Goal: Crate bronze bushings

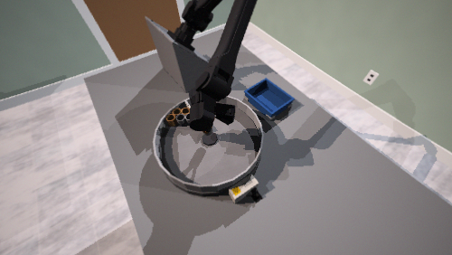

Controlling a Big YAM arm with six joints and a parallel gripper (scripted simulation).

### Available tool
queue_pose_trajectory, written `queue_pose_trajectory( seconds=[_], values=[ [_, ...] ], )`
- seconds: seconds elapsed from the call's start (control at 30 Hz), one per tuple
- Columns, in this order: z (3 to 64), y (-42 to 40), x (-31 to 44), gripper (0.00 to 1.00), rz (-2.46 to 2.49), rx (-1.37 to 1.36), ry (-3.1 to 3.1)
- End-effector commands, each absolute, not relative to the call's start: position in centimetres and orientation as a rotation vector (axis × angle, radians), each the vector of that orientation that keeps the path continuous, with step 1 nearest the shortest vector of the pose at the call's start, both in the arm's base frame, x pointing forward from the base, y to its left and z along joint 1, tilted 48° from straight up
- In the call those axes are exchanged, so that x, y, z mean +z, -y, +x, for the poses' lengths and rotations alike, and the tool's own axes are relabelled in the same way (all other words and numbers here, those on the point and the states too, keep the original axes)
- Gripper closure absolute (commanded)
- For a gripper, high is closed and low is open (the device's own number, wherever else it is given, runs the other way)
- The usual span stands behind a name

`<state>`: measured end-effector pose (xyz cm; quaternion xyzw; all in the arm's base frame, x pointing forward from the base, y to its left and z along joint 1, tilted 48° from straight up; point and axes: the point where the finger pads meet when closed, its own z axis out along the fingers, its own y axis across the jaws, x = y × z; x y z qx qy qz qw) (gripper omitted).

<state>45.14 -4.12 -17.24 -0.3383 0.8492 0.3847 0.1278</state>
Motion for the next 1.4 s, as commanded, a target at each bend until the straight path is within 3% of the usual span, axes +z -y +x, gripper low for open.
queue_pose_trajectory(
  seconds=[0.0, 1.37],
  values=[
    [48.4, 7.1, -15.2, 1.00, -0.949, 1.015, -2.442],
    [46.6, 3.8, -17.2, 1.00, -0.983, 1.084, -2.456]
  ],
)
